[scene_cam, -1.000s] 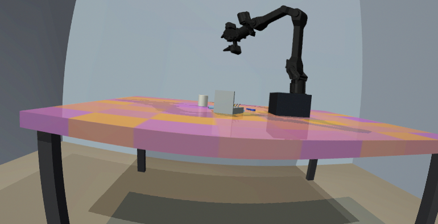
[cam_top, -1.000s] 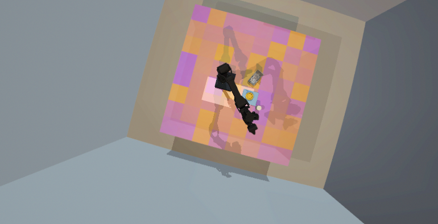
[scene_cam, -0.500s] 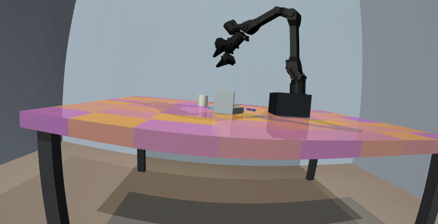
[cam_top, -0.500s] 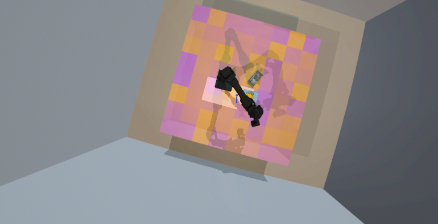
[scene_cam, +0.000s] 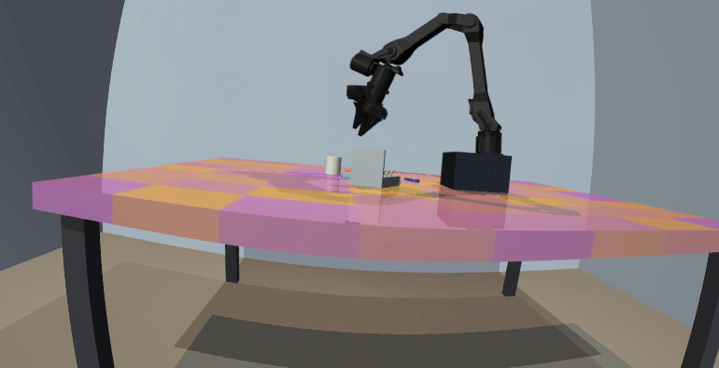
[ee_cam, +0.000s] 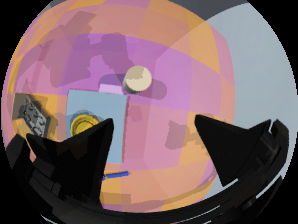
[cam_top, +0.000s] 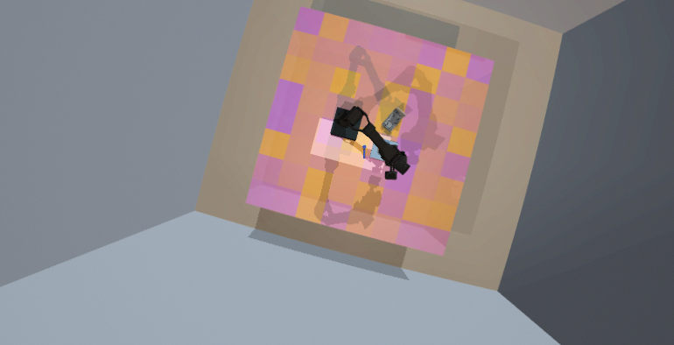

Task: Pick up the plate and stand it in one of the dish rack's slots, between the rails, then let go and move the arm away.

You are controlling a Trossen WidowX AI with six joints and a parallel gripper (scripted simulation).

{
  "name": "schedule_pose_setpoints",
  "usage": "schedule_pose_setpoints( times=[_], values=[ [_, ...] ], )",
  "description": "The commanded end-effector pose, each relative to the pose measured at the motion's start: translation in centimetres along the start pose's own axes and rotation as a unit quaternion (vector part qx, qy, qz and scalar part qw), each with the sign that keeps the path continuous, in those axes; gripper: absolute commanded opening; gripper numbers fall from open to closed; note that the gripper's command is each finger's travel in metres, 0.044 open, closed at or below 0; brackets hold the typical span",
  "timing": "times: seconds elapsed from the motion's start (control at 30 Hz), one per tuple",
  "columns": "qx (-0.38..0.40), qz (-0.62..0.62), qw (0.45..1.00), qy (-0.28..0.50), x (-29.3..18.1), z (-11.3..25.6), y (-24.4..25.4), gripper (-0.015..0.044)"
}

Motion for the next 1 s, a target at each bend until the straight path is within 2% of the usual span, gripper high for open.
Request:
schedule_pose_setpoints(
  times=[0.0,0.37,0.97],
  values=[
    [0.036,-0.03,0.998,0.041,-0.7,-1.1,2.4,0.04],
    [0.089,-0.109,0.974,0.177,-3.3,-2.4,8.7,0.04],
    [0.089,-0.11,0.974,0.179,-3.8,-4.4,9.2,0.04]
  ],
)
Point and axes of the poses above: the point midway between the two fingers, 35 mm back from their tips, its own z axis back along the fingers, its own y axis across the jaws, x = y × z, the point moved 5 cm from there along z, back along the fingers, and after that the axes turned 9 degrees about -z, right-handed, at the moved point
